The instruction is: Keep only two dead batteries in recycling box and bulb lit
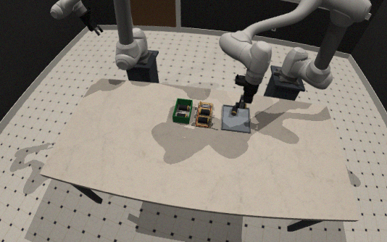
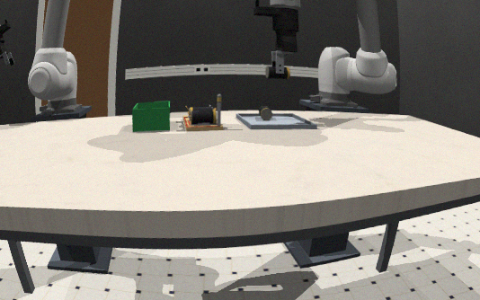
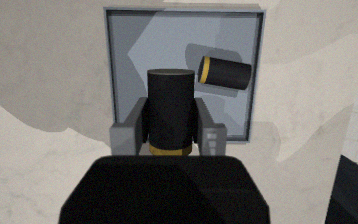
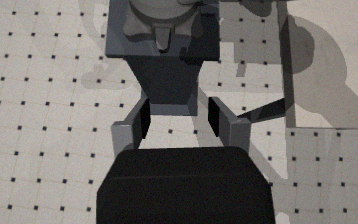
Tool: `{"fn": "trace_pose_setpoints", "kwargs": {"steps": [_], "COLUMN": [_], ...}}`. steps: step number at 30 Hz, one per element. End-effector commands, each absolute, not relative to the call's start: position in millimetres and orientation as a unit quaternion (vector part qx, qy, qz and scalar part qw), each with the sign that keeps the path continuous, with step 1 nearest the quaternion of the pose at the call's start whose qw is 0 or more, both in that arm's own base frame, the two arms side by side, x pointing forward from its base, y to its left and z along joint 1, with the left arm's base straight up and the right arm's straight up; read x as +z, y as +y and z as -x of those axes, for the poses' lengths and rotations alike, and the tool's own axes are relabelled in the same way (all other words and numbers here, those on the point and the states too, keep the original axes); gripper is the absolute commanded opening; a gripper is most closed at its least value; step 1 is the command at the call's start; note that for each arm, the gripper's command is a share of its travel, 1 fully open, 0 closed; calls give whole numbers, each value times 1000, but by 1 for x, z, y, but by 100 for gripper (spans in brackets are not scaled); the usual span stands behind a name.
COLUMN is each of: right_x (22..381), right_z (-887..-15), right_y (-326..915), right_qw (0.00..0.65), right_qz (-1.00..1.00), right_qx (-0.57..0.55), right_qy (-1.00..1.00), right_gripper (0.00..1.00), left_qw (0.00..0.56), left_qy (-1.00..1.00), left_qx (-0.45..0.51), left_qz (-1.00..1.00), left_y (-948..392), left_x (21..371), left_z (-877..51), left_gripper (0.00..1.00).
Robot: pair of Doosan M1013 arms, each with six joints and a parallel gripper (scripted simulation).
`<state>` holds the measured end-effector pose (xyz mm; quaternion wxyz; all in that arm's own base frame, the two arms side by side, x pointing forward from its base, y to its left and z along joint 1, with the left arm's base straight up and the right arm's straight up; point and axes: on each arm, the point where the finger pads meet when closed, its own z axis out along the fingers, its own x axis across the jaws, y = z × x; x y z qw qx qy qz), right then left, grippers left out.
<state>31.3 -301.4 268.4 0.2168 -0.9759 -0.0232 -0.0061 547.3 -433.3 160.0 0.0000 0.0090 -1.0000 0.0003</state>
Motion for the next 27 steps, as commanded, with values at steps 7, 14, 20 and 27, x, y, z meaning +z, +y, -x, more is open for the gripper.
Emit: {"fn": "trace_pose_setpoints", "kwargs": {"steps": [7, 14, 20, 27], "right_x": [269, 269, 269, 269], "right_z": [-31, -31, -31, -31], "right_y": [-302, -302, -302, -302], "right_qw": [216, 216, 216, 216], "right_qz": [976, 976, 976, 976], "right_qx": [-6, -6, -6, -6], "right_qy": [-23, -23, -23, -23], "right_gripper": [100, 100, 100, 100], "left_qw": [0, 0, 0, 0], "left_qy": [-1000, -1000, -1000, -1000], "left_qx": [1, 1, 1, 1], "left_qz": [-9, -9, -9, -9], "left_y": [-525, -614, -639, -644], "left_x": [161, 161, 161, 161], "left_z": [-514, -482, -473, -471], "left_gripper": [57, 57, 57, 57]}}
